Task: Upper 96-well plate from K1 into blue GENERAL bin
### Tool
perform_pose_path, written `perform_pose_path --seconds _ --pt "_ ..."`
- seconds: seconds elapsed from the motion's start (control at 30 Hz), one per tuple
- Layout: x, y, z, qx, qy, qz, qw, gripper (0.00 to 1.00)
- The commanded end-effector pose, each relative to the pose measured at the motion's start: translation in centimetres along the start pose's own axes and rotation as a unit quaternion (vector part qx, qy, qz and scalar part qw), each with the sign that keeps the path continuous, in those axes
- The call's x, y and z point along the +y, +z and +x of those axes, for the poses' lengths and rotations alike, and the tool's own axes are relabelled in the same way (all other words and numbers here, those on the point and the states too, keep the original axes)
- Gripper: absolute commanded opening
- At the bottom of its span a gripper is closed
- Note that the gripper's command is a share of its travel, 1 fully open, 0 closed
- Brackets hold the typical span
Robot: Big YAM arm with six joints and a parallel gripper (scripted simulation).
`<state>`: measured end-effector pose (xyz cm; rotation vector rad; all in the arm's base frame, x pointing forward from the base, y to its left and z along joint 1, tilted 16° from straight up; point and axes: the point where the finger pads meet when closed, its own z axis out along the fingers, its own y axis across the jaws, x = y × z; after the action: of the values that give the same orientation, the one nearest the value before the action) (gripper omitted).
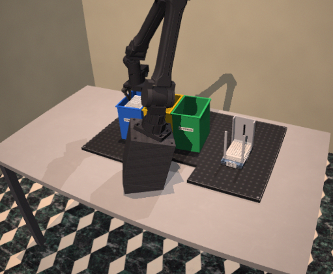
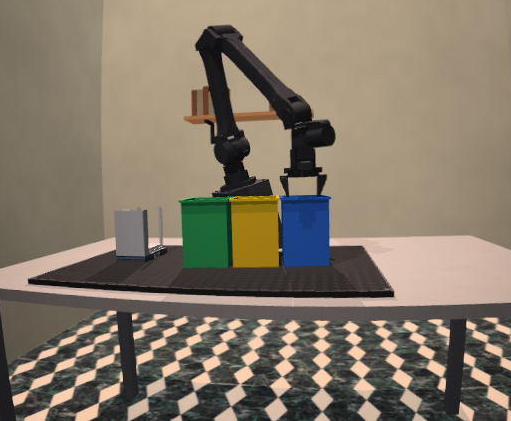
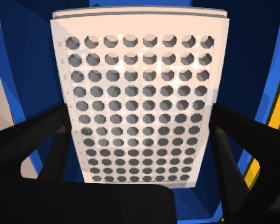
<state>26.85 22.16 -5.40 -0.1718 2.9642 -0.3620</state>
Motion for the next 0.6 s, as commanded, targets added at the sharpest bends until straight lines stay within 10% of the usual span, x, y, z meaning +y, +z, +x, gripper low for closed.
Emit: perform_pose_path --seconds 0.0,0.33,0.37,0.57 --pt "0.46 0.08 -1.50 -0.006 0.007 -0.004 1.000 0.00" --pt "0.55 0.01 -1.65 -0.007 0.007 -0.005 1.000 0.00" --pt "0.55 0.01 -1.65 -0.007 0.007 -0.005 1.000 0.99" --pt "0.55 0.01 -1.64 -0.007 0.007 -0.005 1.000 0.99"
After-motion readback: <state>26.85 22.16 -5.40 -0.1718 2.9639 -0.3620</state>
